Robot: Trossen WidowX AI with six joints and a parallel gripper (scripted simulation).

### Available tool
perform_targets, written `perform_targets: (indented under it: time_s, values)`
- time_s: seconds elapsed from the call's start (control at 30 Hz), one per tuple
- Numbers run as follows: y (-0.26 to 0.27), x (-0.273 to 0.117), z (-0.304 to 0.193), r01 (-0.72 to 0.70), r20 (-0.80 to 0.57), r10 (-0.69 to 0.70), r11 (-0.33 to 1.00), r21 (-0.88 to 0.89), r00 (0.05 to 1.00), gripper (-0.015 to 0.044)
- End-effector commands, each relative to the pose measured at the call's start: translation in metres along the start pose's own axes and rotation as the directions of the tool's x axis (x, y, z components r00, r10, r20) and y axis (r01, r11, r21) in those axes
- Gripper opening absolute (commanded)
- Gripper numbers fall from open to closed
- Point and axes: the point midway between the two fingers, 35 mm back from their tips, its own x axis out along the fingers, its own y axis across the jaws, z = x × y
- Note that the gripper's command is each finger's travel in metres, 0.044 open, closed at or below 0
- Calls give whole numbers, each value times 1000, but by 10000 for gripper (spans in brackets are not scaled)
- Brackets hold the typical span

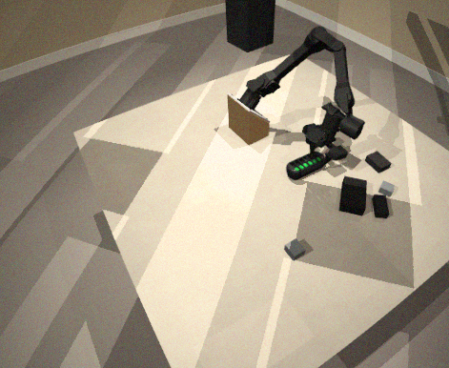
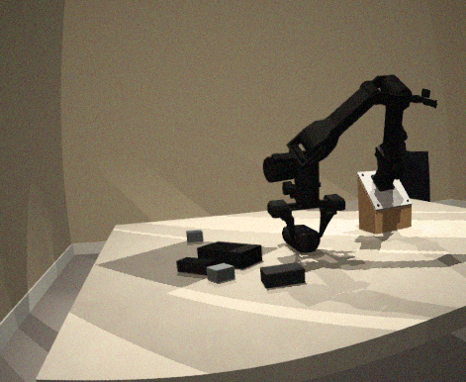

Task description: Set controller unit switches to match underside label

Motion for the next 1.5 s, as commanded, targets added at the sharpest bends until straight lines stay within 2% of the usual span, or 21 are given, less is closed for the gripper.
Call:
perform_targets:
  time_s: [0.0, 1.47]
  values:
    - [0, -2, 2, -1, 3, 1, 1000, 2, 1000, 326]
    - [0, -29, 24, -1, -78, 1, 1000, 2, 997, 336]
